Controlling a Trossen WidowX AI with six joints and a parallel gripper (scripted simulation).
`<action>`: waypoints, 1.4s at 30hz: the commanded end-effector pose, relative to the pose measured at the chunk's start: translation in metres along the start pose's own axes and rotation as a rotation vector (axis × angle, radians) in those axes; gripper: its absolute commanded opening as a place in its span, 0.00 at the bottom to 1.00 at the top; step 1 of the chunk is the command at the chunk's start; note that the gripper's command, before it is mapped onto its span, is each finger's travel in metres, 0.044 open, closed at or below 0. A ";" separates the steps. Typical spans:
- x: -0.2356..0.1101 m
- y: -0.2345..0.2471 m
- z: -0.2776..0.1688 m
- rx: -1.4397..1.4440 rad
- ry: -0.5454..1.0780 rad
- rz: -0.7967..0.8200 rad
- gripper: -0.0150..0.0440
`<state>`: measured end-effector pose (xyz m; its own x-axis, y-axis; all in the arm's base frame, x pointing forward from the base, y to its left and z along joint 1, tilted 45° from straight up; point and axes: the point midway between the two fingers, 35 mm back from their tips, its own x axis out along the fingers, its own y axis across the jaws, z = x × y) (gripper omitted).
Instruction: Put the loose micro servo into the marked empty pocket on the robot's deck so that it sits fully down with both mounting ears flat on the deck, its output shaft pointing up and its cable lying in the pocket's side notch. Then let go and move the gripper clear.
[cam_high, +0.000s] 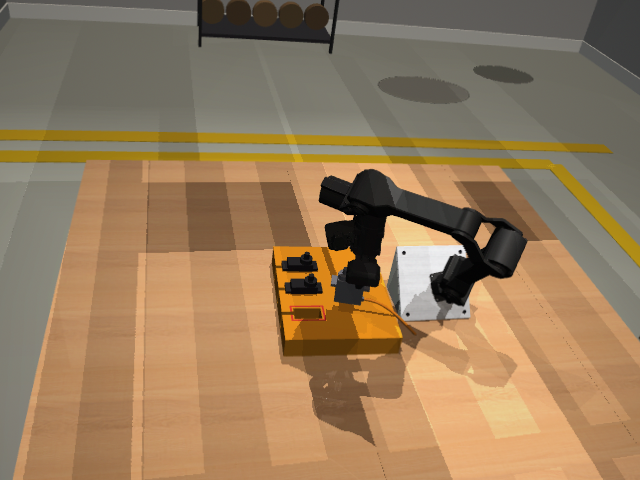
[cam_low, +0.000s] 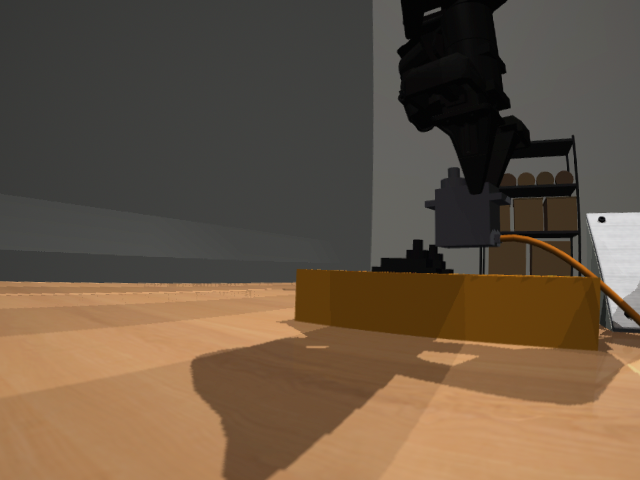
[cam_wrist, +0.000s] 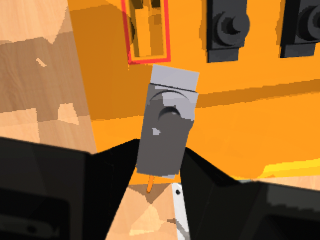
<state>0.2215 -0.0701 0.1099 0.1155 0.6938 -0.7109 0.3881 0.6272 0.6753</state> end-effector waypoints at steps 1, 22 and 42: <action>-0.003 0.009 0.000 0.000 -0.012 0.004 0.25; -0.002 0.009 0.001 0.631 -0.011 0.006 0.25; -0.002 0.009 0.000 1.323 -0.008 0.011 0.25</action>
<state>0.2247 -0.0662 0.1167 0.1225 0.6894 -0.7139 0.9910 -0.1238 0.0504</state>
